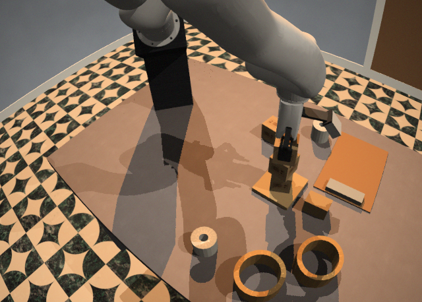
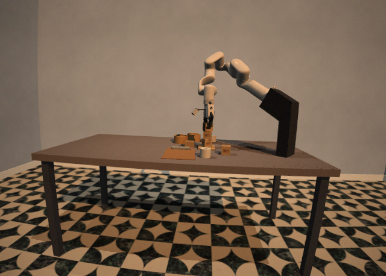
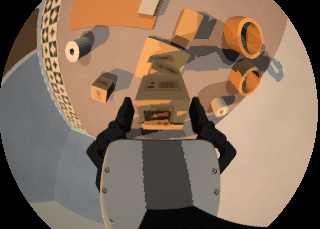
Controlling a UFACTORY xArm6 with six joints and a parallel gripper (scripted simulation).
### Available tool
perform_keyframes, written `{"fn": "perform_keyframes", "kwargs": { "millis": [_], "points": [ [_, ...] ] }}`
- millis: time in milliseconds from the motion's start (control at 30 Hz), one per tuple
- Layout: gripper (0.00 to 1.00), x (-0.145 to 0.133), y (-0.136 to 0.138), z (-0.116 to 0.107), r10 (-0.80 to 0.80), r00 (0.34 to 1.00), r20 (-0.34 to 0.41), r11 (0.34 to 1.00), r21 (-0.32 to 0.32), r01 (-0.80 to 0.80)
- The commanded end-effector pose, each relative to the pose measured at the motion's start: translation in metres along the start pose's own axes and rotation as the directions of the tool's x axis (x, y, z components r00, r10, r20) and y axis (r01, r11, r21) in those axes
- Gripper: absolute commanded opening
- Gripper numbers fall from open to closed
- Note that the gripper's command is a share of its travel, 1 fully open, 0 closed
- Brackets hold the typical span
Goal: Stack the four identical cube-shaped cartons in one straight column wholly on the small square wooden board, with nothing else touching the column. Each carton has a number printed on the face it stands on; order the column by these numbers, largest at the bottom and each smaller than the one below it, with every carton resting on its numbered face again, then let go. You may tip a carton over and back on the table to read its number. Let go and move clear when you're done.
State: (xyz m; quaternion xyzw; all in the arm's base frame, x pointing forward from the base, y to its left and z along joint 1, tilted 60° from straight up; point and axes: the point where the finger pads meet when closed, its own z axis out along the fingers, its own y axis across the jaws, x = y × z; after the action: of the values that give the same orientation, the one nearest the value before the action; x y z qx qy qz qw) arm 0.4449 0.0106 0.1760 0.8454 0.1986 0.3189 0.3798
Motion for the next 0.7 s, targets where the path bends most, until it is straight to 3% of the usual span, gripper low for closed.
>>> {"fn": "perform_keyframes", "kwargs": {
  "millis": [0,267,500,667],
  "points": [
    [1.0,0.001,0.0,0.0,0.0,1.0,-0.002,1.0,0.0,0.0],
    [1.0,0.001,0.0,-0.003,0.001,1.0,-0.002,1.0,0.0,-0.001],
    [1.0,0.001,0.0,-0.062,0.001,1.0,-0.003,1.0,-0.002,-0.001],
    [1.0,0.001,0.0,-0.065,0.001,1.0,-0.003,1.0,-0.001,-0.001]
  ]
}}
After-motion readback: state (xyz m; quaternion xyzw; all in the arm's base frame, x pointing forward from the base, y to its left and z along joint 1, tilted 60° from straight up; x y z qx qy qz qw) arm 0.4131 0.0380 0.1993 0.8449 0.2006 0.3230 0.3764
